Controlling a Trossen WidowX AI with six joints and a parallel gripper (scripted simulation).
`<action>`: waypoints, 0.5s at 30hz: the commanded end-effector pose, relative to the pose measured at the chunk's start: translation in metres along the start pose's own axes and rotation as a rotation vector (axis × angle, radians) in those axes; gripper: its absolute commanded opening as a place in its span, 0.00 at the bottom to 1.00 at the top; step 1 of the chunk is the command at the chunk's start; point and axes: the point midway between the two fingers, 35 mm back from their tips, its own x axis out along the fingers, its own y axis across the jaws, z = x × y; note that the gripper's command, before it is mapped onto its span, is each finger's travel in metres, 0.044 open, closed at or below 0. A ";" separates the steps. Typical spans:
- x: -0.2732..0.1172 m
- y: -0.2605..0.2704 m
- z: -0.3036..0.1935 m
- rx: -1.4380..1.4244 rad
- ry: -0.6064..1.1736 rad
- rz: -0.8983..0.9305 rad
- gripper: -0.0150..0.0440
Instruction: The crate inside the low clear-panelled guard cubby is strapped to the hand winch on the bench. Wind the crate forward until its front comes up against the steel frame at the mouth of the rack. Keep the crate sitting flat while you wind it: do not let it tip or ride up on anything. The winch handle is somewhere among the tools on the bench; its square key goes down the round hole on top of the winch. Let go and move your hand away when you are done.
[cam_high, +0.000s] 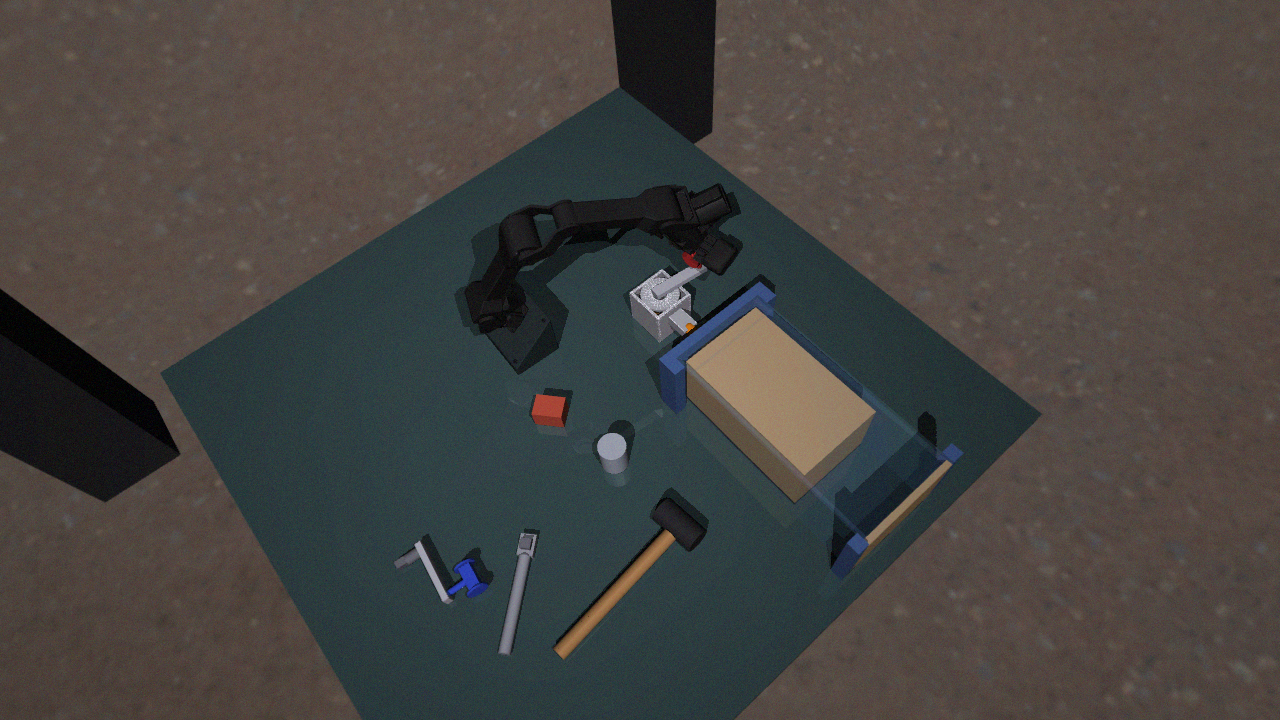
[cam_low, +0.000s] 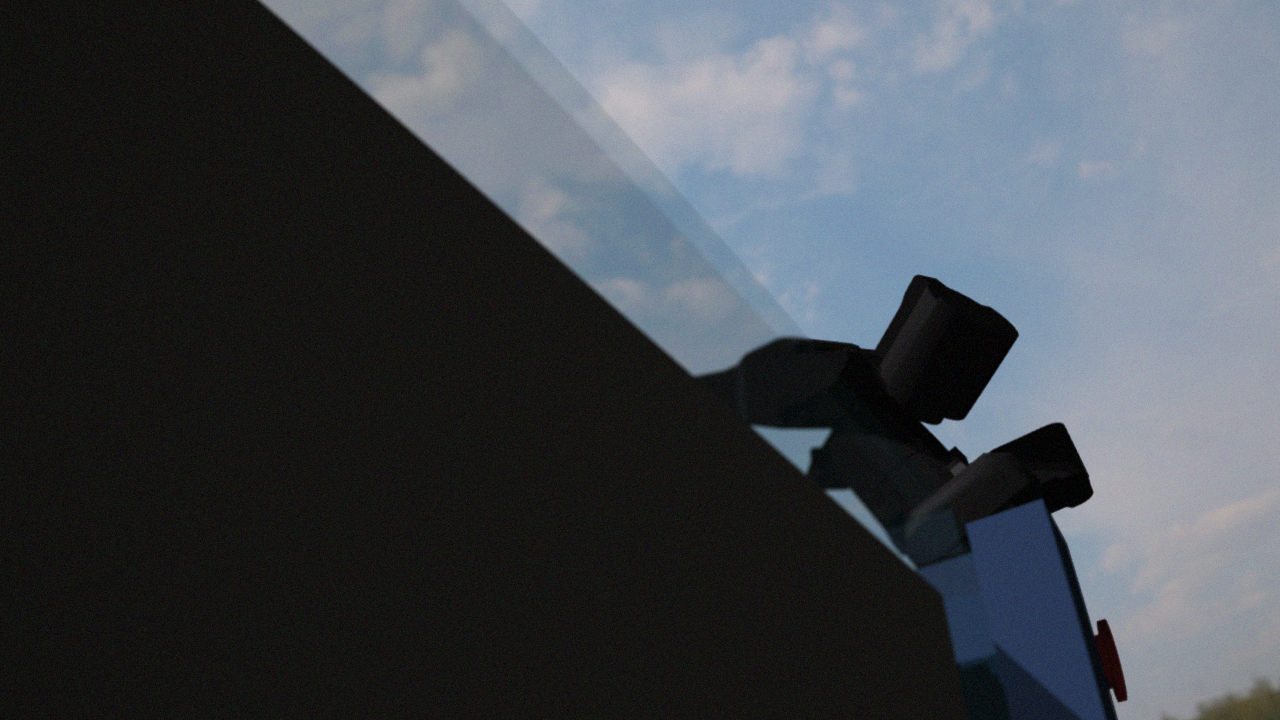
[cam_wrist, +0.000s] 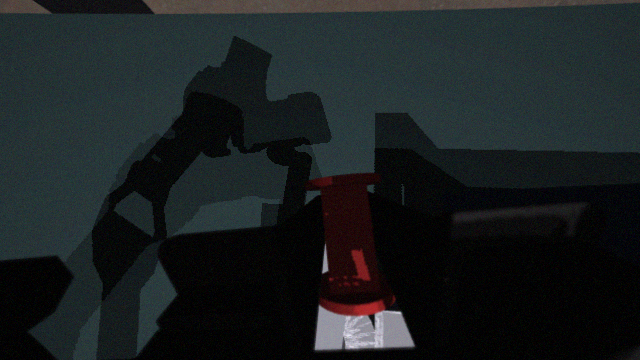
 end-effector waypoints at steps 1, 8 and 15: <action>0.001 0.027 0.002 -0.029 0.011 0.049 0.25; 0.000 0.036 0.001 -0.029 0.010 0.050 0.25; -0.001 0.045 0.000 -0.030 0.010 0.051 0.25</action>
